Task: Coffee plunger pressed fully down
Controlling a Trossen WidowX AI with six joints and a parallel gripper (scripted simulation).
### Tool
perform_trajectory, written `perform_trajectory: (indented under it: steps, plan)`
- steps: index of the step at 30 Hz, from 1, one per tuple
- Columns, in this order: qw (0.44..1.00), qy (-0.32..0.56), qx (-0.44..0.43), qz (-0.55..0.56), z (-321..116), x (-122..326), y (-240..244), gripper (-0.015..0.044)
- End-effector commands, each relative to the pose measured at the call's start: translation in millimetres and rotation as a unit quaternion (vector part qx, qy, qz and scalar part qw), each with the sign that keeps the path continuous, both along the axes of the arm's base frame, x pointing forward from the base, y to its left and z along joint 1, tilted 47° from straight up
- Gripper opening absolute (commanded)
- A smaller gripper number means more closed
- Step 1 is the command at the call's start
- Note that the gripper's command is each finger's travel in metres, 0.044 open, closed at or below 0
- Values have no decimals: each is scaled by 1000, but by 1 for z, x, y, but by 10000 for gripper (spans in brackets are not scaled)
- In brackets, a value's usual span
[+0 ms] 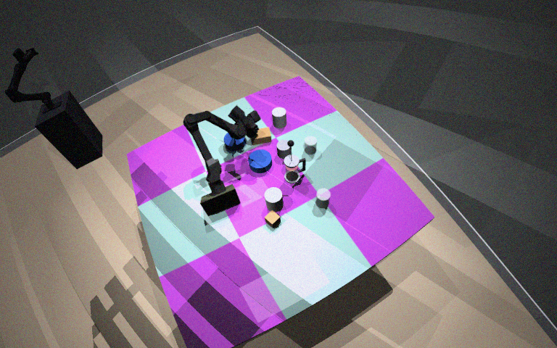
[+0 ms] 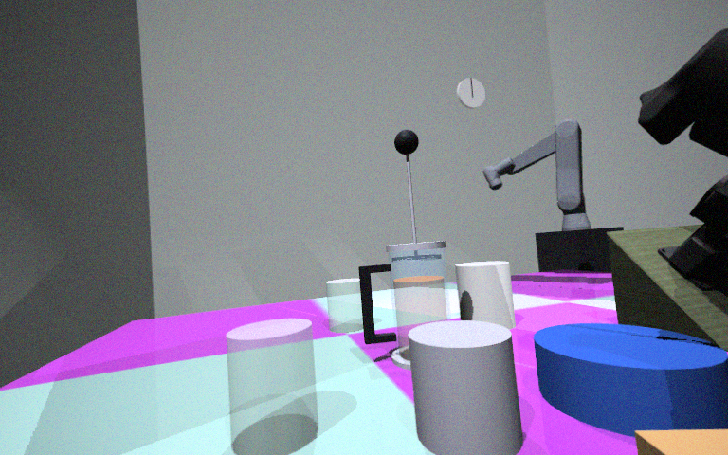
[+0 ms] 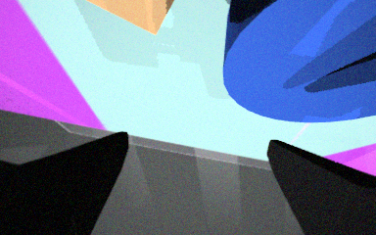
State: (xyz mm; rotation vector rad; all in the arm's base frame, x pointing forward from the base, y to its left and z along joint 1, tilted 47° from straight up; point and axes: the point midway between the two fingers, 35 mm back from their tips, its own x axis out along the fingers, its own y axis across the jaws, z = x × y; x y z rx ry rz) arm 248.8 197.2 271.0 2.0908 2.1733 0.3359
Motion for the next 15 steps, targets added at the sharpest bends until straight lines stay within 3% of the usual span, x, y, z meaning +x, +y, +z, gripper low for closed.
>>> perform_trajectory:
  steps: [1,10,13,15]
  plan:
    - [1000,5,3,-4,1,2,1,426]
    - [985,148,20,-85,5,44,-26,440]
    - [951,282,30,-121,-1,68,-49,440]
    - [898,410,52,-152,-7,89,-75,440]
